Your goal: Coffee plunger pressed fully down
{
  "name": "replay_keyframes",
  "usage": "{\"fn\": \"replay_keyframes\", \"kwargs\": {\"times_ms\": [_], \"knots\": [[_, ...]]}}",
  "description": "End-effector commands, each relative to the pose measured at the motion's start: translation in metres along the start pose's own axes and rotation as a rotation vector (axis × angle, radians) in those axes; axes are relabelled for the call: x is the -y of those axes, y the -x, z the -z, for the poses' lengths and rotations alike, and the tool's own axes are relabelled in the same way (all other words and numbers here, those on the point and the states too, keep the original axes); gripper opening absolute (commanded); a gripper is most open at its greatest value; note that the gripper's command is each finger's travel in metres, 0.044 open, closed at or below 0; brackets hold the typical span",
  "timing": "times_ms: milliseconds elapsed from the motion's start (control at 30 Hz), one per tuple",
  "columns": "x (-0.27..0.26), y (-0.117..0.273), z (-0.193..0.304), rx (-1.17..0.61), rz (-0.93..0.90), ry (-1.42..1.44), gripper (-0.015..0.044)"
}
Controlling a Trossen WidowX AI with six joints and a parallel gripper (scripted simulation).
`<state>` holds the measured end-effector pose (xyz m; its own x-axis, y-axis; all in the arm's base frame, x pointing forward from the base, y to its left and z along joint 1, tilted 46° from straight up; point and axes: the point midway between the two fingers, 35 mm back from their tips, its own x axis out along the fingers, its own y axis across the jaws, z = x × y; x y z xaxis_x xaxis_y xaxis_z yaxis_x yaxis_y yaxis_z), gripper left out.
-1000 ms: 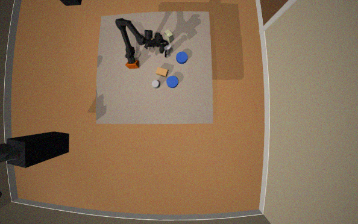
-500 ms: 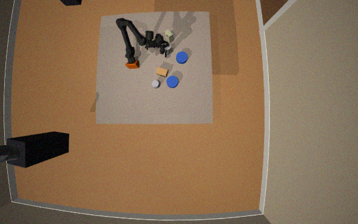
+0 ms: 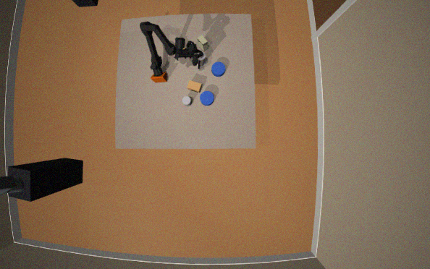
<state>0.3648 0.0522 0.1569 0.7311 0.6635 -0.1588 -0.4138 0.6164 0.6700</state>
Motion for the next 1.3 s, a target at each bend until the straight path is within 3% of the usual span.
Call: {"fn": "replay_keyframes", "kwargs": {"times_ms": [0, 900, 1267], "knots": [[-0.0001, -0.0030, 0.0053, -0.019, -0.008, -0.013, 0.0116], [0.0012, -0.0013, 0.0011, -0.007, -0.005, -0.005, 0.0116], [0.0012, -0.0013, 0.0011, -0.007, -0.005, -0.005, 0.0405]]}}
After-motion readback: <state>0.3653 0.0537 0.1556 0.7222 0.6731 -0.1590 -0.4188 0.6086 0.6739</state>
